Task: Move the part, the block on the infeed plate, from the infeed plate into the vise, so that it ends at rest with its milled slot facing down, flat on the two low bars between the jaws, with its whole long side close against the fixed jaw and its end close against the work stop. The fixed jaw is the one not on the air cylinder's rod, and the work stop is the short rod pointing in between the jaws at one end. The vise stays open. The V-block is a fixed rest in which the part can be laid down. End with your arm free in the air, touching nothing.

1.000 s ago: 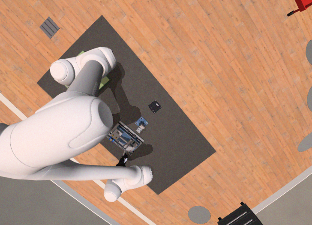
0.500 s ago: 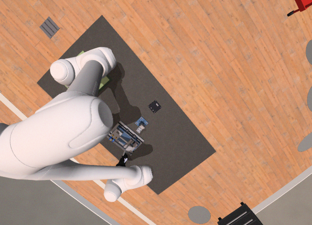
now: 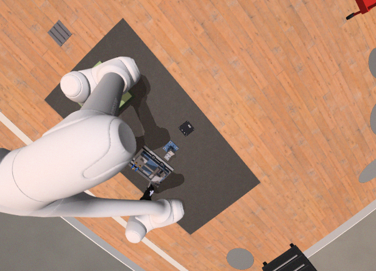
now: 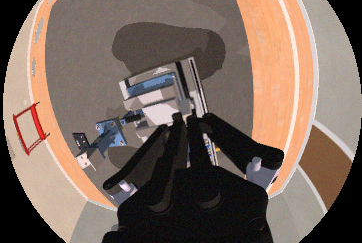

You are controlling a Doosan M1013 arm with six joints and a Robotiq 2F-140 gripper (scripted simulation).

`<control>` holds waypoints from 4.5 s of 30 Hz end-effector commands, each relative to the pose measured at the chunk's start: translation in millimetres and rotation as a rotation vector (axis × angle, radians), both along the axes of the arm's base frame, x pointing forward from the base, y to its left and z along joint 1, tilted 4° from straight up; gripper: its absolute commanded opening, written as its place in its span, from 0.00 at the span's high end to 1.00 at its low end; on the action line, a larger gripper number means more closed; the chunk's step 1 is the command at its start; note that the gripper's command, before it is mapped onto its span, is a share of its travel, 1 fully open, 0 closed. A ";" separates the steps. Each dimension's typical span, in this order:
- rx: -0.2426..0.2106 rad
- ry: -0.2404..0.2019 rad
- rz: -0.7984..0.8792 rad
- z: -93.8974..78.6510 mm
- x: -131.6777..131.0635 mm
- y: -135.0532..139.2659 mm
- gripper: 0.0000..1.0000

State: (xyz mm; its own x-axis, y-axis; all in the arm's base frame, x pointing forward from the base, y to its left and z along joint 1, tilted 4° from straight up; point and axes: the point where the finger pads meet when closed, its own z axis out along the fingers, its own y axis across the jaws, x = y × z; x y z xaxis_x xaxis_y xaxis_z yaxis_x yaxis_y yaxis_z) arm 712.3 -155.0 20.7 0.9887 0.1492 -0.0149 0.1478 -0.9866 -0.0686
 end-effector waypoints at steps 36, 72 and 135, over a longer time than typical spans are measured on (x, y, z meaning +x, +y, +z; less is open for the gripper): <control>0.003 0.004 0.002 -3.3 -4.0 9.4 1.00; 0.003 0.004 0.002 -2.7 -5.4 18.8 1.00; 0.003 0.004 0.002 -1.8 -7.2 31.0 1.00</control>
